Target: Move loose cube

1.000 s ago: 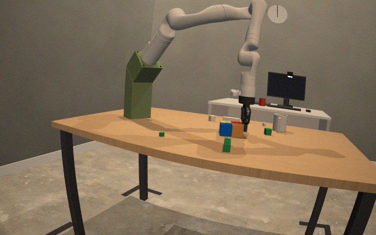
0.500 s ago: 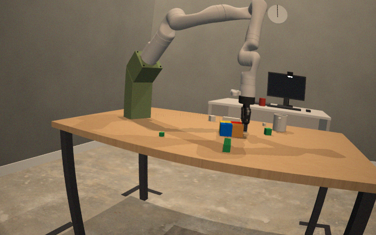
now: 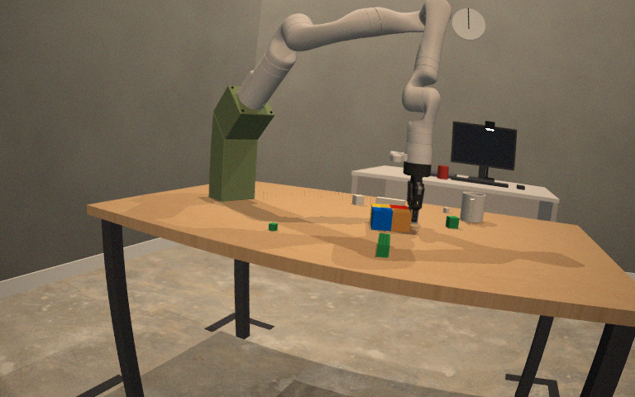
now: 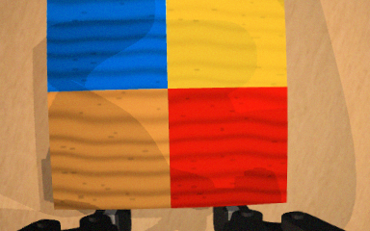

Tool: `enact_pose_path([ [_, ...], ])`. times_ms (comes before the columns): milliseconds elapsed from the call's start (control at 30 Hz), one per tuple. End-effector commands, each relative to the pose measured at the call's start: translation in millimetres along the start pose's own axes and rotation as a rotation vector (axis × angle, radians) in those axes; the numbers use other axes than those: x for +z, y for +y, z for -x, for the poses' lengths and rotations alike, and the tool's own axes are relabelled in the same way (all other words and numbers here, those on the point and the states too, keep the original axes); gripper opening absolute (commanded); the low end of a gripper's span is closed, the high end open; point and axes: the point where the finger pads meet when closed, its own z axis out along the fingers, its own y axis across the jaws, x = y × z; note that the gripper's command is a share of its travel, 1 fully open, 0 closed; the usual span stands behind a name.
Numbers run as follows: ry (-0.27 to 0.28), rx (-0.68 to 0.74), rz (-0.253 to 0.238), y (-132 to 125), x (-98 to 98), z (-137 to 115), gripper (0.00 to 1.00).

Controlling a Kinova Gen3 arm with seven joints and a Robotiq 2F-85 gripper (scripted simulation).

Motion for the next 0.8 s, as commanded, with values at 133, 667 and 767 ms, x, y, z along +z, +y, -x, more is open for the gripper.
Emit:
enact_pose_path([
  [133, -0.004, 0.002, 0.001, -0.2, -0.7, 6.6, 0.53],
  [667, -0.004, 0.002, 0.001, -0.2, -2.9, 8.7, 0.53],
  [767, -0.004, 0.002, 0.001, -0.2, -5.9, 8.7, 0.53],
])
